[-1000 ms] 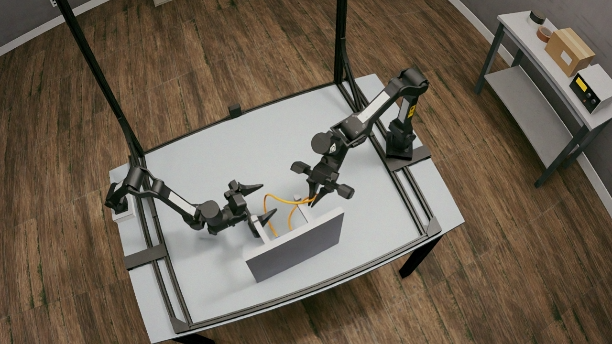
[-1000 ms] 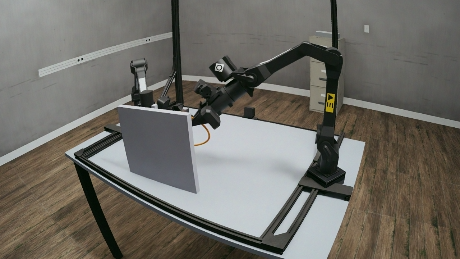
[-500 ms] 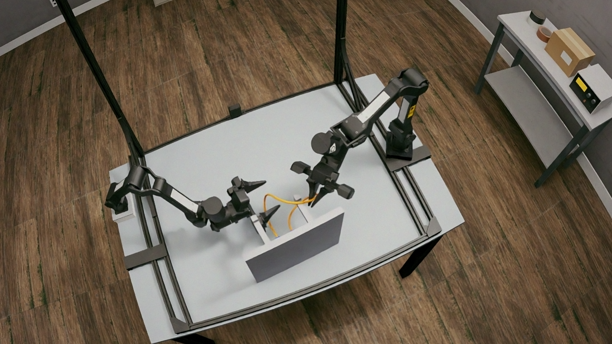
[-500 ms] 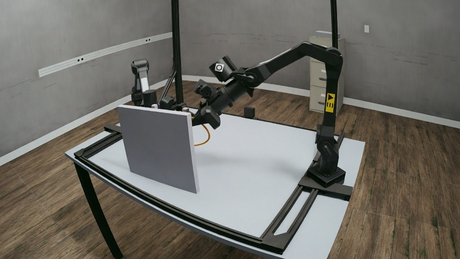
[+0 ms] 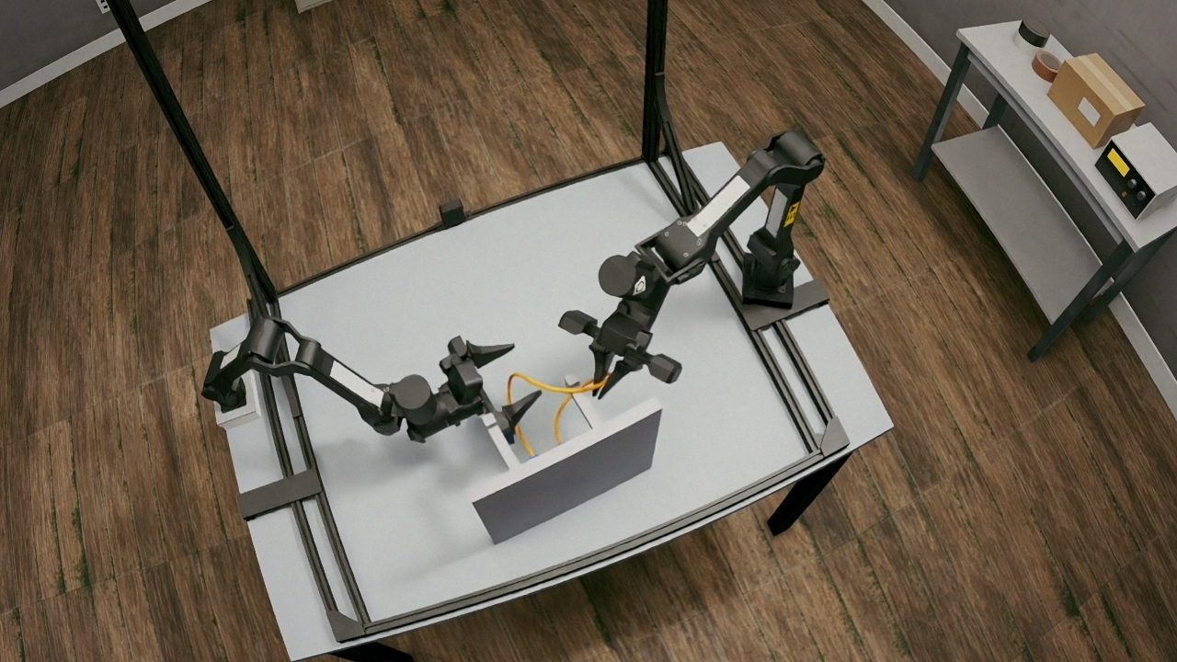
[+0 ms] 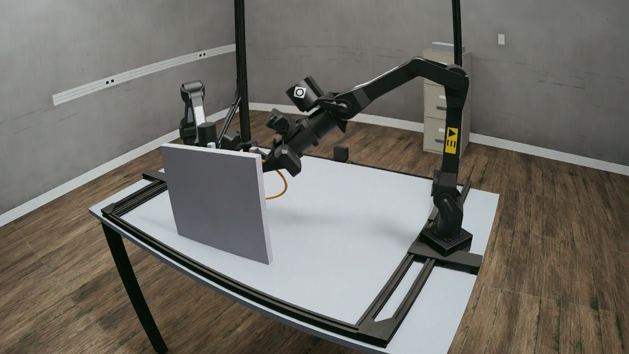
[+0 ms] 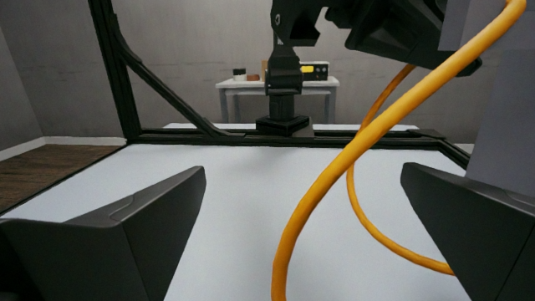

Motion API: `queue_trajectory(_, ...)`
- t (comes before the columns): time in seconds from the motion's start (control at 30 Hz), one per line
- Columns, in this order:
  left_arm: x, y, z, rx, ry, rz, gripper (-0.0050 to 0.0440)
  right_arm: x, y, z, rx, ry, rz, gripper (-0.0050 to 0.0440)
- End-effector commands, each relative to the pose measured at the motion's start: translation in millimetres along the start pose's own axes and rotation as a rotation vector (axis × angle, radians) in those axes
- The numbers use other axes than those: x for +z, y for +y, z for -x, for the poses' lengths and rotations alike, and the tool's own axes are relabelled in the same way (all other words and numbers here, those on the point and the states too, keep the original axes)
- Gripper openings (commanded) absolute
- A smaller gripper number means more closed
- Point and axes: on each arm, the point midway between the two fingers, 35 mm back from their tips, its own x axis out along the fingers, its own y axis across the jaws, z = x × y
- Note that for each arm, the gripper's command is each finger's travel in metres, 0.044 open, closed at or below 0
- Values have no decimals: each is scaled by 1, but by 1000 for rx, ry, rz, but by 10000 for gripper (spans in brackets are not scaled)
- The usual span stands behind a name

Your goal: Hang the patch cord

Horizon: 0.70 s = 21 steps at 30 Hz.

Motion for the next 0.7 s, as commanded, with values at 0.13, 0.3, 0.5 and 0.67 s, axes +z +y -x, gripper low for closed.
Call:
queue_trajectory(0.13,9,0,4,-7,-24,9,25,8,0,-5,2,-15,16,440)
queue_trajectory(0.3,9,0,4,-7,-24,9,25,8,-1,-5,1,-15,16,440)
queue_trajectory(0.5,9,0,4,-7,-24,9,25,15,0,-3,0,-23,20,392)
queue_trajectory(0.67,9,0,4,-7,-24,9,25,15,0,-3,0,-23,20,272)
